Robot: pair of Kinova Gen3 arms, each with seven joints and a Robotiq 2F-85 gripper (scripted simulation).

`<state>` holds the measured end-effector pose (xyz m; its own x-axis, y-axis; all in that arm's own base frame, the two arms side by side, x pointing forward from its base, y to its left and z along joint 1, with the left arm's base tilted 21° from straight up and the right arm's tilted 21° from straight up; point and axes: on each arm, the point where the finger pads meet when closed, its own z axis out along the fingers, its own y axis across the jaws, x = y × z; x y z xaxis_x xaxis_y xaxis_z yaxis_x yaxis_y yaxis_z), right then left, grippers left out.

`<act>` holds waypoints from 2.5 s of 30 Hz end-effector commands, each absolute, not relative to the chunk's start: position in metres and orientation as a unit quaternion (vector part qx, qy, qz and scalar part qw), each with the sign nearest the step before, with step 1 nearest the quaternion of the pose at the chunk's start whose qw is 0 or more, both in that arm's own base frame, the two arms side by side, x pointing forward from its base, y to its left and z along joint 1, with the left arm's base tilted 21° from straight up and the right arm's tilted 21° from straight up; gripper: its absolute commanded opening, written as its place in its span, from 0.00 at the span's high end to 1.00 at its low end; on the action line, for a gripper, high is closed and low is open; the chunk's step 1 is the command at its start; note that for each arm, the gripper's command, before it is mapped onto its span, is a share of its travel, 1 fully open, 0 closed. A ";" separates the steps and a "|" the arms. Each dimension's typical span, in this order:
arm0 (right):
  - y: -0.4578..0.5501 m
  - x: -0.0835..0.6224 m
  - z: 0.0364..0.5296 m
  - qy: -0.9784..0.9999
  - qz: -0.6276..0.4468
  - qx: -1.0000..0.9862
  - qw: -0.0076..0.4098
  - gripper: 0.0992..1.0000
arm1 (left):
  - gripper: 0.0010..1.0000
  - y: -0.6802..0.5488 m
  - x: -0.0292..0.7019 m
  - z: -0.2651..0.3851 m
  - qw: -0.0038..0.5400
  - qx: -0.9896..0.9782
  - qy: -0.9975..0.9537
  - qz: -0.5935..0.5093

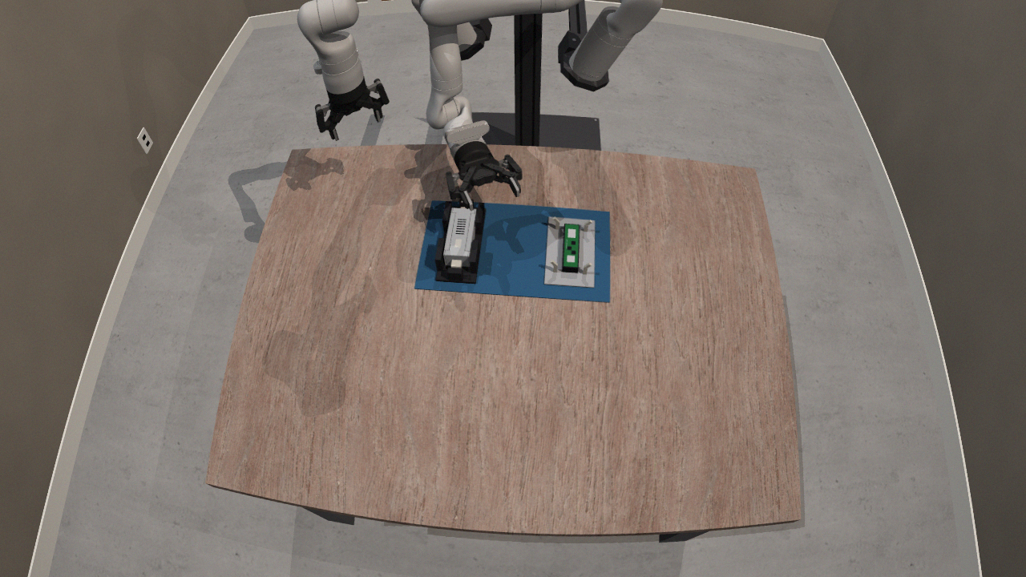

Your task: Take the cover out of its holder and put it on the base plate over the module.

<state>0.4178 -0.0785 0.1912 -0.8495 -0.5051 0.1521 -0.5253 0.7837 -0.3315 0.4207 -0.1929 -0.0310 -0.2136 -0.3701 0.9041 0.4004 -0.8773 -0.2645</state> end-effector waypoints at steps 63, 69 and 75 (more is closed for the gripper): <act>-0.447 0.054 0.350 -0.752 0.114 -0.638 -0.120 0.00 | 0.00 -0.194 0.421 -0.030 0.247 -0.576 -0.014 -0.779; -0.449 0.035 0.356 -0.731 0.115 -0.661 -0.127 0.00 | 0.00 -0.194 0.421 -0.030 0.247 -0.576 -0.014 -0.779; -0.450 0.022 0.361 -0.716 0.117 -0.675 -0.132 0.00 | 0.00 -0.194 0.421 -0.030 0.247 -0.576 -0.014 -0.779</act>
